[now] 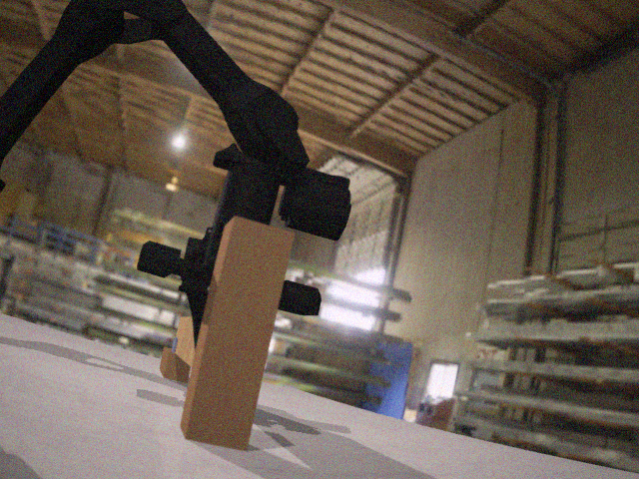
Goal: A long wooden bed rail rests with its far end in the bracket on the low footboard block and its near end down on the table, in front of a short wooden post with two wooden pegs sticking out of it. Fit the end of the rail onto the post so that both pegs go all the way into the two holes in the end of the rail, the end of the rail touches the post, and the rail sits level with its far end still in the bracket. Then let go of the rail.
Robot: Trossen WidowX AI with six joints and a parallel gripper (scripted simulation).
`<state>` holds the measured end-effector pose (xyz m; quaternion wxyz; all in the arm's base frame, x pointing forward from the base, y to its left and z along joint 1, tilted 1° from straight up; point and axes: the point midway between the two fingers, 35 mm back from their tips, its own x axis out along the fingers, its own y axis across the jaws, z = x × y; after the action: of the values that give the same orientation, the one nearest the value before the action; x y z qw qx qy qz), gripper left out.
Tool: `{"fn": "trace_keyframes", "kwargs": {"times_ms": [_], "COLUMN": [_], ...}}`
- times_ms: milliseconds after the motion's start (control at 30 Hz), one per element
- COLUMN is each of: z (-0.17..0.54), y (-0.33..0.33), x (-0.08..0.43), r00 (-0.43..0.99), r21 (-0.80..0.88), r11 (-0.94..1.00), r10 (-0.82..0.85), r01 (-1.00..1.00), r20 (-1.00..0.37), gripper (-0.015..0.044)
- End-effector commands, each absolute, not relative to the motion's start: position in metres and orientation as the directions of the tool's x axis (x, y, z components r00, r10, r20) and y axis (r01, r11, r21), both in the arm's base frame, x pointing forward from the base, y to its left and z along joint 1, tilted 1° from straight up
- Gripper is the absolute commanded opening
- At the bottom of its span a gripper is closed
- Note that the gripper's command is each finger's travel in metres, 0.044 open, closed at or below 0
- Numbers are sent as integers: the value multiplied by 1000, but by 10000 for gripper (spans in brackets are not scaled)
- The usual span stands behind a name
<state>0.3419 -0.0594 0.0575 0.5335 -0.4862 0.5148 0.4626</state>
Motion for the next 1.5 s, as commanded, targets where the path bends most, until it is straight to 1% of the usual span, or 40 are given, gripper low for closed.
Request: {"fn": "trace_keyframes", "kwargs": {"times_ms": [0,1467], "z": [60,60], "y": [-65,-69], "x": [341,341], "r00": [43,43], "r21": [-44,-44], "r11": [104,104], "r10": [-20,-21], "r01": [-994,-994], "r20": [-999,-999], "gripper": [0,0]}}
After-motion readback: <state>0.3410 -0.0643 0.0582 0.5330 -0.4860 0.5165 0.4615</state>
